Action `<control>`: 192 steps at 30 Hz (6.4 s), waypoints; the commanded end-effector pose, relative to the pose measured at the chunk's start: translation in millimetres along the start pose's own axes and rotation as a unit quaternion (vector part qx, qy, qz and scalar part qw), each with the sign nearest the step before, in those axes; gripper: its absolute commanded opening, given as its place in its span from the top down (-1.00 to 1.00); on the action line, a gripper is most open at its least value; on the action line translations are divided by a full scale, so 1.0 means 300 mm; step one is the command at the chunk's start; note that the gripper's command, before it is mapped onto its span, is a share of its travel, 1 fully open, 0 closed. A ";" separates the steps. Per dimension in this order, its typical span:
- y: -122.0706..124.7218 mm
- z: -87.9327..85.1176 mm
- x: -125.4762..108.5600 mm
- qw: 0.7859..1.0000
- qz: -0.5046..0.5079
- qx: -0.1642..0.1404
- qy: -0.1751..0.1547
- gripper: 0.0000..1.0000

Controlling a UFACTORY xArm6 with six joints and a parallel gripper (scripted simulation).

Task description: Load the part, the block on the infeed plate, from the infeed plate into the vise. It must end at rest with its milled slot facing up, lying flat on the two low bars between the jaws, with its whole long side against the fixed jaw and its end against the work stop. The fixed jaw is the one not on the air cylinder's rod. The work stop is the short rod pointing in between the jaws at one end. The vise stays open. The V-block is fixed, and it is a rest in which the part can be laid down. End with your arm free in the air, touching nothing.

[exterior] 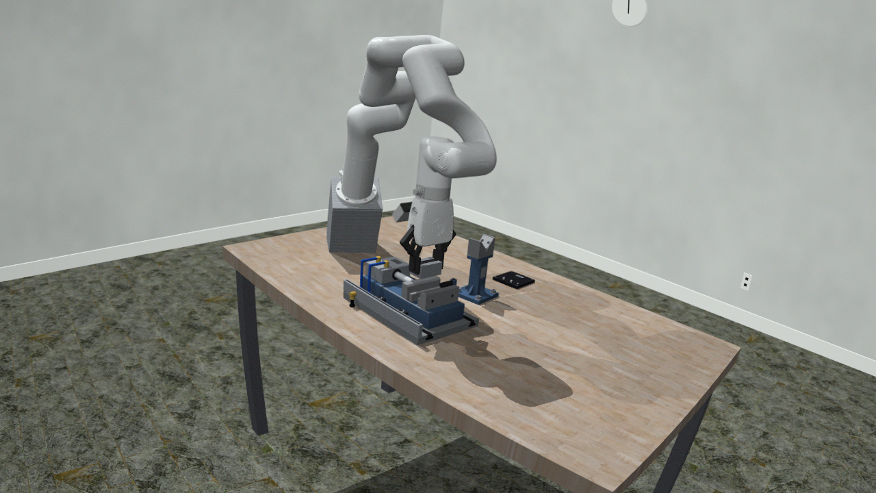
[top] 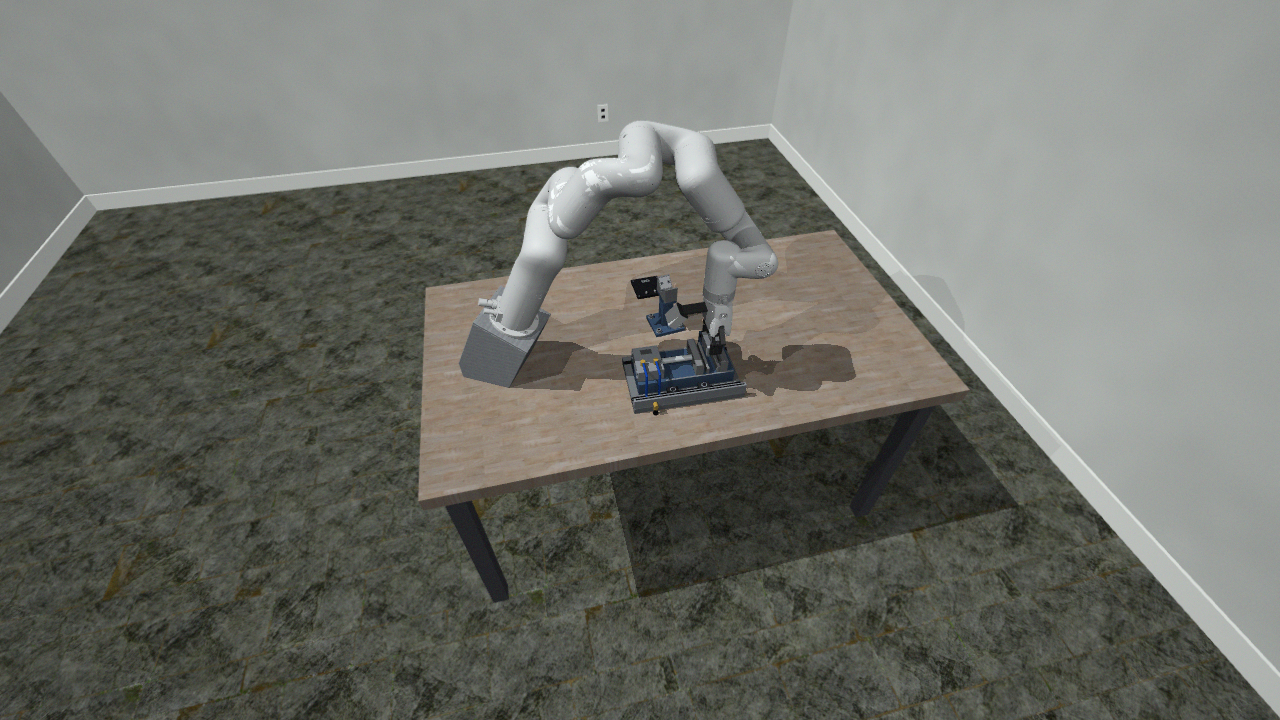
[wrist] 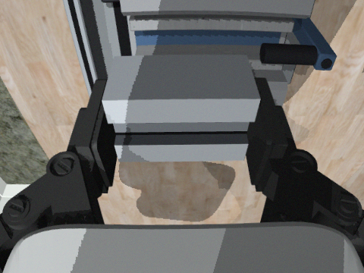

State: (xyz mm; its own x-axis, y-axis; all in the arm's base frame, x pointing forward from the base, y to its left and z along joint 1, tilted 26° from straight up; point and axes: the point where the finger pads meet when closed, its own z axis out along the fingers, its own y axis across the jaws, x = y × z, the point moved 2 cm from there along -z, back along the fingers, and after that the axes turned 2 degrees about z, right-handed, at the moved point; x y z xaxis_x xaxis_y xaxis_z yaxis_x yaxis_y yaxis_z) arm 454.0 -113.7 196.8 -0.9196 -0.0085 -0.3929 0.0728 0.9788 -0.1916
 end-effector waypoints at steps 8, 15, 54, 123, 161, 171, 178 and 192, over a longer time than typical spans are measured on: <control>-0.001 -0.002 -0.004 1.000 0.000 0.000 -0.002 1.00; -0.001 -0.002 -0.004 1.000 0.000 0.000 -0.002 1.00; -0.001 0.046 -0.004 1.000 0.001 0.000 -0.002 1.00; -0.001 0.087 -0.005 1.000 0.001 0.000 -0.002 1.00; -0.001 0.127 -0.005 1.000 0.001 0.000 -0.002 1.00; -0.001 0.136 -0.005 1.000 0.001 0.000 -0.002 1.00; -0.001 0.140 -0.005 1.000 0.001 0.000 -0.002 1.00; -0.001 0.143 -0.005 1.000 0.001 0.000 -0.002 1.00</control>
State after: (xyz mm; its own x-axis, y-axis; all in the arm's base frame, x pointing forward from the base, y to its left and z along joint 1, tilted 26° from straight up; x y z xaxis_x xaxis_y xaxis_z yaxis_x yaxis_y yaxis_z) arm 471.3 -122.8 157.3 -0.9194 -0.0074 -0.3932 0.0739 0.9788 -0.1912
